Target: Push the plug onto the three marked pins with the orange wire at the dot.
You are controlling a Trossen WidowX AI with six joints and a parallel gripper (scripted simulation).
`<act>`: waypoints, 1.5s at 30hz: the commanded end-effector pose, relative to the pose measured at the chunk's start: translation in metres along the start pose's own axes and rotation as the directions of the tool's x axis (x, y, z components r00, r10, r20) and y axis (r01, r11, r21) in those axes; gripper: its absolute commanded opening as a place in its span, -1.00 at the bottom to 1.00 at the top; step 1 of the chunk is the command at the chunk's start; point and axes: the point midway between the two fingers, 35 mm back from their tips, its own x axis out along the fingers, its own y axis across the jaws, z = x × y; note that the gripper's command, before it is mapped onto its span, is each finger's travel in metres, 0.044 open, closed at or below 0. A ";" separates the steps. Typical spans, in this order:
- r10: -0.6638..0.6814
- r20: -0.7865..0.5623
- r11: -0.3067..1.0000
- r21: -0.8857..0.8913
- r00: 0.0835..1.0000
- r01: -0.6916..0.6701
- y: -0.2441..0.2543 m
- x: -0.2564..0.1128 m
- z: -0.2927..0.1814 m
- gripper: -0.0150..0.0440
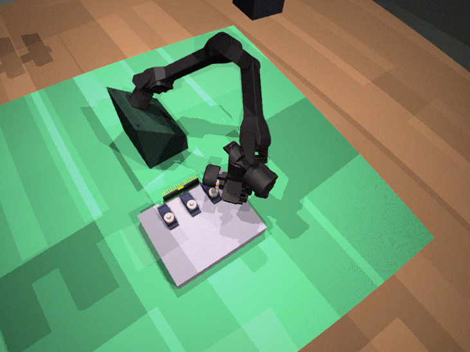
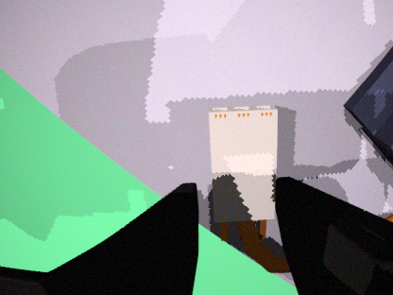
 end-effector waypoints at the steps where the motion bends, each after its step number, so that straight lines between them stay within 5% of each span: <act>1: -0.002 -0.006 1.000 0.011 1.000 0.002 -0.002 0.005 0.000 -0.10; 9: -0.002 -0.006 1.000 0.011 1.000 0.002 -0.002 0.005 0.000 -0.28; 12: -0.003 -0.005 1.000 0.011 1.000 0.003 -0.002 -0.002 0.001 -0.49; 20: -0.004 -0.004 1.000 0.011 1.000 0.004 -0.002 -0.052 0.001 -0.49; 45: -0.019 0.013 0.946 -0.325 1.000 0.022 -0.101 -0.062 0.012 -0.49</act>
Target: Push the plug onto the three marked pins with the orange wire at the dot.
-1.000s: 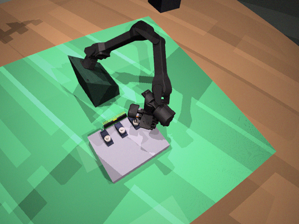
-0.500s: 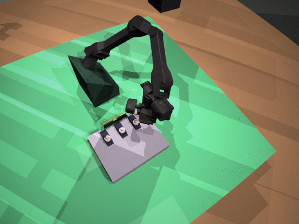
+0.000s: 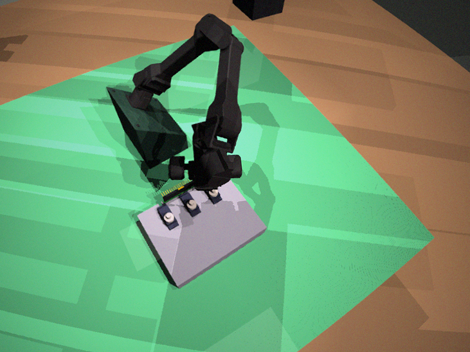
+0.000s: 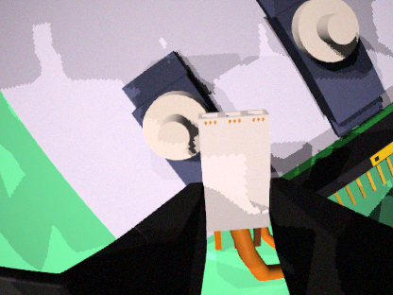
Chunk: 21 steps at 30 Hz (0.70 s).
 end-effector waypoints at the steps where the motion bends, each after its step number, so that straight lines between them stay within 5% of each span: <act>1: -0.005 0.005 0.998 -0.070 1.000 0.006 -0.018 -0.002 -0.007 -0.49; 21: -0.001 -0.005 0.910 -0.414 1.000 -0.001 -0.102 0.004 -0.059 -0.49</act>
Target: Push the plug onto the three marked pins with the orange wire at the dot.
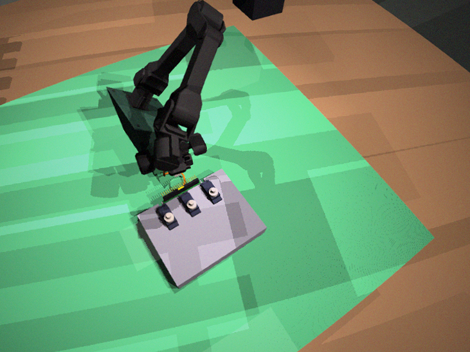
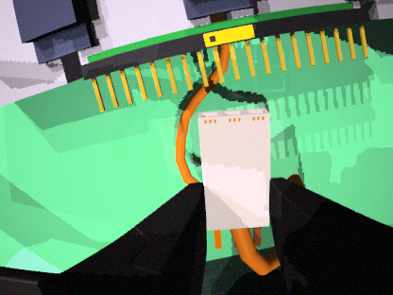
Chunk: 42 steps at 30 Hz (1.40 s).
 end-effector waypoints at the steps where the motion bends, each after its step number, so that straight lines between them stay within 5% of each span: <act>1: -0.001 0.001 0.997 -0.072 1.000 0.001 -0.008 0.001 -0.017 -0.49; 18: 0.007 -0.001 0.988 -0.152 1.000 -0.007 -0.015 0.044 -0.037 -0.49; 42: 0.007 0.000 0.988 -0.154 1.000 -0.007 -0.008 0.043 0.002 -0.49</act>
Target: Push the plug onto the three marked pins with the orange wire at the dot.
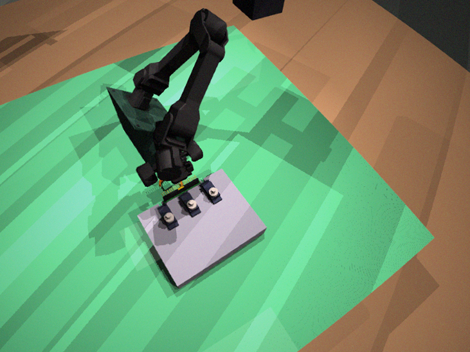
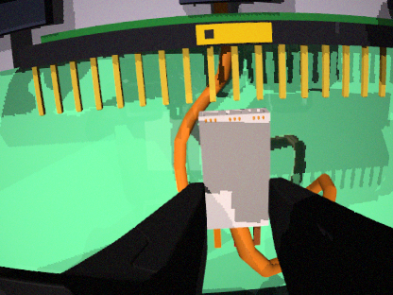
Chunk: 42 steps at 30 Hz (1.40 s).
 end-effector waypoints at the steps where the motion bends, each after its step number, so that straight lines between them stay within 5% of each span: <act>1: 0.004 0.001 1.000 0.006 1.000 -0.004 0.000 0.000 0.003 -0.49; 32: 0.004 0.002 1.000 0.005 1.000 -0.004 -0.001 -0.001 0.023 -0.49; 42: 0.003 0.002 1.000 0.005 1.000 -0.003 -0.001 -0.005 0.019 0.40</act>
